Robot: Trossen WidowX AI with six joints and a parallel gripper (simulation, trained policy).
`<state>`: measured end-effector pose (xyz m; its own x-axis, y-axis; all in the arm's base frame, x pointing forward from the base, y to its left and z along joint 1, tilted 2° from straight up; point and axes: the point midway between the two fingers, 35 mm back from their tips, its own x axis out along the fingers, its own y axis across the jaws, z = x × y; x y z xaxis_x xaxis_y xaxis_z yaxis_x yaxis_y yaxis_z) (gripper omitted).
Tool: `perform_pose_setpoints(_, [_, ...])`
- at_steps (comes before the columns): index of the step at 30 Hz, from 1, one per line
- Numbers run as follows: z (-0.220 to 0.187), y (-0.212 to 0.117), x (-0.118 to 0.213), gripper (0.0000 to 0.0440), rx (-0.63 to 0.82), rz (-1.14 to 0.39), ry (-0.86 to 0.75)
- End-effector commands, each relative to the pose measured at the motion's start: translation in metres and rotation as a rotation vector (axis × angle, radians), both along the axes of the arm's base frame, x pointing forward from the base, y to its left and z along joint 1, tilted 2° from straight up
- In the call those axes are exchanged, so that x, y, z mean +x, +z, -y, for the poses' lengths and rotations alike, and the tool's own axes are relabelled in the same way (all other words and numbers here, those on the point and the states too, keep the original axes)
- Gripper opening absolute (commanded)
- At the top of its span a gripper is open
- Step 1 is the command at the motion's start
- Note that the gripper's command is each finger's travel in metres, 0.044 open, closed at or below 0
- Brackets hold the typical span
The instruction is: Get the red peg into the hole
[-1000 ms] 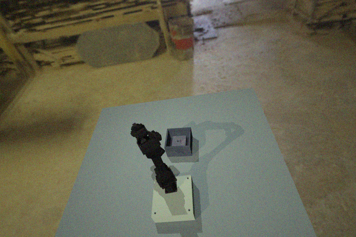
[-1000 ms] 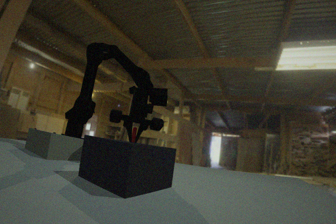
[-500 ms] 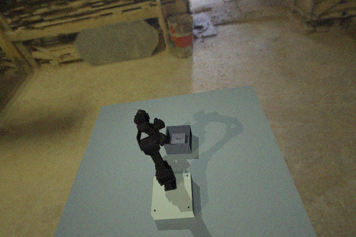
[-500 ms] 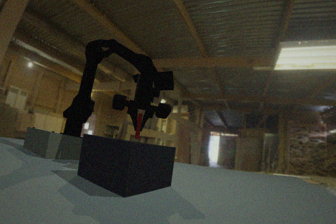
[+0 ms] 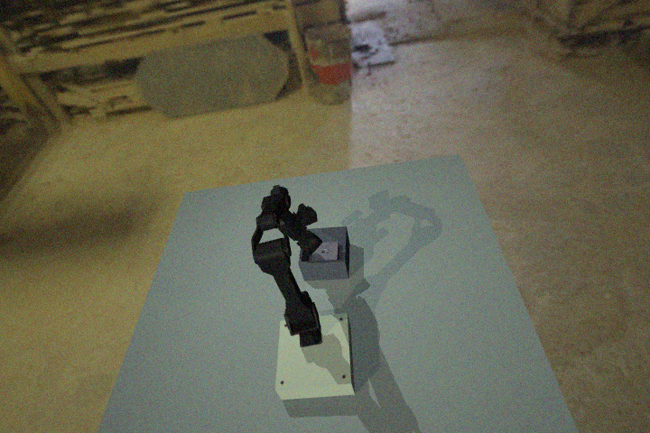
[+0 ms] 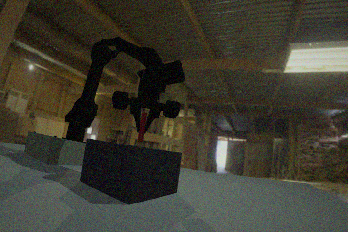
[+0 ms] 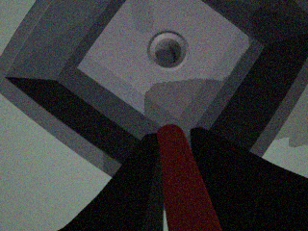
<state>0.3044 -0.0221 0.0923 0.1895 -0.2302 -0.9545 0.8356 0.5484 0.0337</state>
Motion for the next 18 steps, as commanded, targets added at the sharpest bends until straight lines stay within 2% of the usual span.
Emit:
perform_pose_setpoints(1, [0.012,-0.001,0.009,0.0,0.008,0.008,-0.013])
perform_pose_setpoints(16, [0.042,-0.032,0.024,0.0002,0.053,-0.025,-0.059])
perform_pose_setpoints(18, [0.044,-0.039,0.024,0.0012,0.057,-0.038,-0.057])
